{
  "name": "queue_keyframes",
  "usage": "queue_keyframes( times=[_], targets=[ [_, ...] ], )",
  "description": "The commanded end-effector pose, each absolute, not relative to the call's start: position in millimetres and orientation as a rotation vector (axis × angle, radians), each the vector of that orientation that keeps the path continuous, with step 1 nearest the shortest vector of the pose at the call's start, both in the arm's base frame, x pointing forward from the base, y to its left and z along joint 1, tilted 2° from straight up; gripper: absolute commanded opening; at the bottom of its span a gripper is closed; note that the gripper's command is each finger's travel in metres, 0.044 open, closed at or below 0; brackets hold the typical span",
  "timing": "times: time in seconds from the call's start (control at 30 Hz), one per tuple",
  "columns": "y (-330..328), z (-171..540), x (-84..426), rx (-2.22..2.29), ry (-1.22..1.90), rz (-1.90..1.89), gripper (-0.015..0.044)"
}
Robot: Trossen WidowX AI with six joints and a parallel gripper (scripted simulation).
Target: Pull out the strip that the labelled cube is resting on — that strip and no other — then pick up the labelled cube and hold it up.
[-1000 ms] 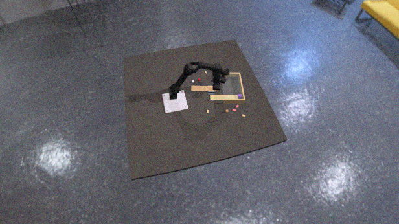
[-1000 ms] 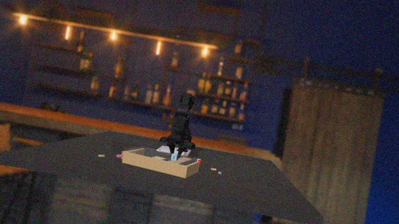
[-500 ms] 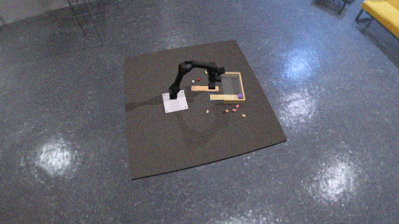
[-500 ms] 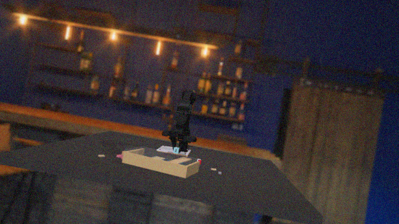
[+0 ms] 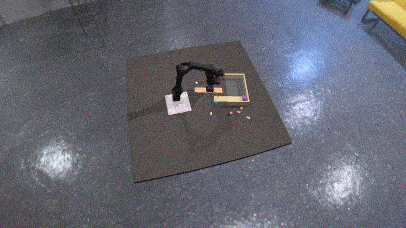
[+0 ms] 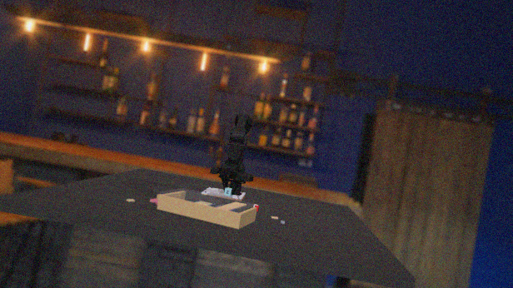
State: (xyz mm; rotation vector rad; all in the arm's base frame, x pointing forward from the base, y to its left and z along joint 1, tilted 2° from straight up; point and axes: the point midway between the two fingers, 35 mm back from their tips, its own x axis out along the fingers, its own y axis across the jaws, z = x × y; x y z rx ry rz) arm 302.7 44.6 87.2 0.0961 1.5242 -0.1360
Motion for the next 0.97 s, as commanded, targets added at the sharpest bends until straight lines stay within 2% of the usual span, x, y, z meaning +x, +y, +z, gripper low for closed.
queue_keyframes(
  times=[0.0,0.2,0.93],
  targets=[
    [44.9,93.2,298.8,0.100,1.525,-0.134,0.0000],
    [45.5,120.9,297.3,0.100,1.525,-0.134,0.0000],
    [45.5,121.7,297.2,0.100,1.525,-0.134,0.0000]
  ],
)
